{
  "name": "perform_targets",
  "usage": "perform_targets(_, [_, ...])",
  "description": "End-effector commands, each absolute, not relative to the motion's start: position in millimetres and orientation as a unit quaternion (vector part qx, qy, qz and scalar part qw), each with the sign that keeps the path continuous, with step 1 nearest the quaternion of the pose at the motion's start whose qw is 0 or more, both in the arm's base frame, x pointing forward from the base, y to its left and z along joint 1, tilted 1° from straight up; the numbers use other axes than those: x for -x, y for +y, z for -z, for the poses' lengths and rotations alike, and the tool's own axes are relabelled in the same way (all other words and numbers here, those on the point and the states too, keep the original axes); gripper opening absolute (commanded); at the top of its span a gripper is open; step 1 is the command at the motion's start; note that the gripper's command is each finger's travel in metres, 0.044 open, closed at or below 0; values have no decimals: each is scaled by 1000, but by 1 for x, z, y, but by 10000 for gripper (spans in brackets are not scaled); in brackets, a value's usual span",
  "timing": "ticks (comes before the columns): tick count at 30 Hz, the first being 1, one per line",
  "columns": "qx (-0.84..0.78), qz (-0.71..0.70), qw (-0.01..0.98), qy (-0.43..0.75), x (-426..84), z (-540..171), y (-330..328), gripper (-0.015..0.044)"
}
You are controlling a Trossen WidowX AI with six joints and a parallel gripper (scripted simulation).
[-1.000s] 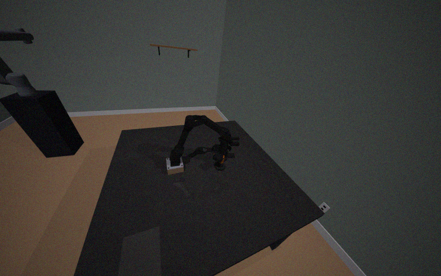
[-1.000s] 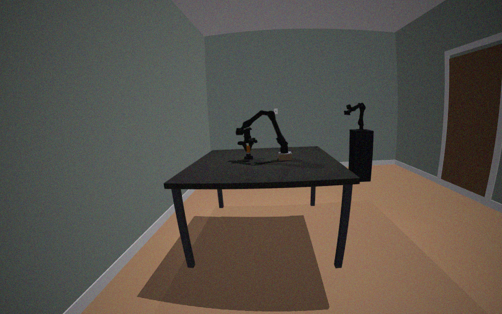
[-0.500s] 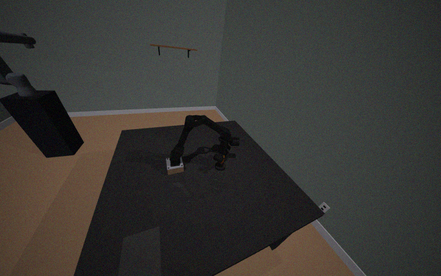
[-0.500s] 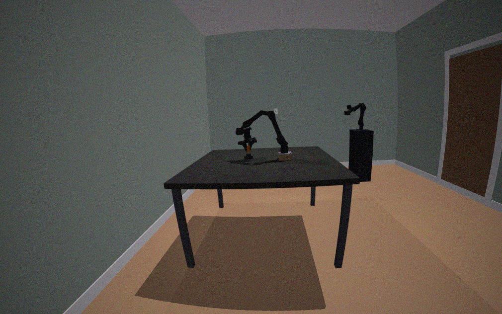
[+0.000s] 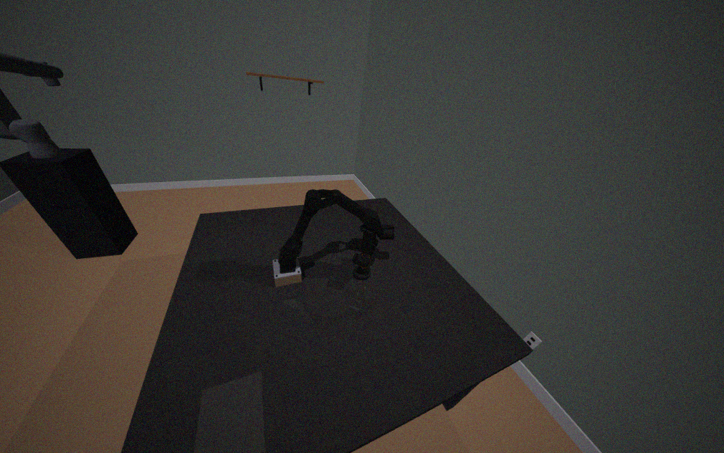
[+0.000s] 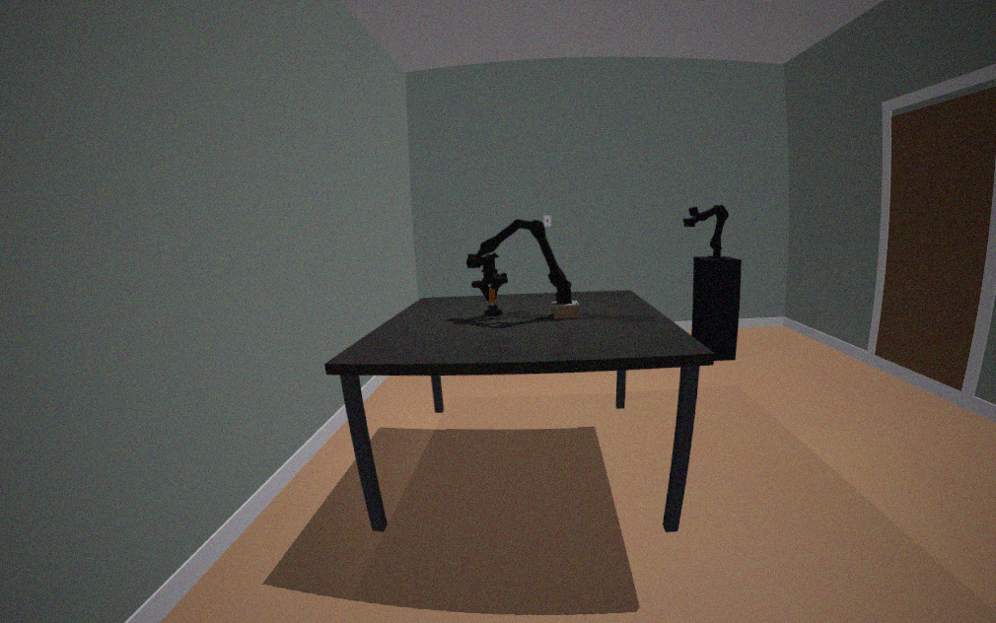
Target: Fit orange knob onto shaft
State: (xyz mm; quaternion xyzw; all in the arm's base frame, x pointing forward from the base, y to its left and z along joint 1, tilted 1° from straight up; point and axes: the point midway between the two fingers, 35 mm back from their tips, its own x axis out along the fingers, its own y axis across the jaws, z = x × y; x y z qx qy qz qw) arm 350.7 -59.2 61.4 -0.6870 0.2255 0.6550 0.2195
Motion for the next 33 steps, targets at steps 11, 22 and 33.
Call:
perform_targets(11, [691,-654,216,219,-351,-66,-59,0])
perform_targets(22, [709,-673,146,153,-345,-64,-58,0])
perform_targets(33, [709,-673,146,153,-345,-64,-58,0])
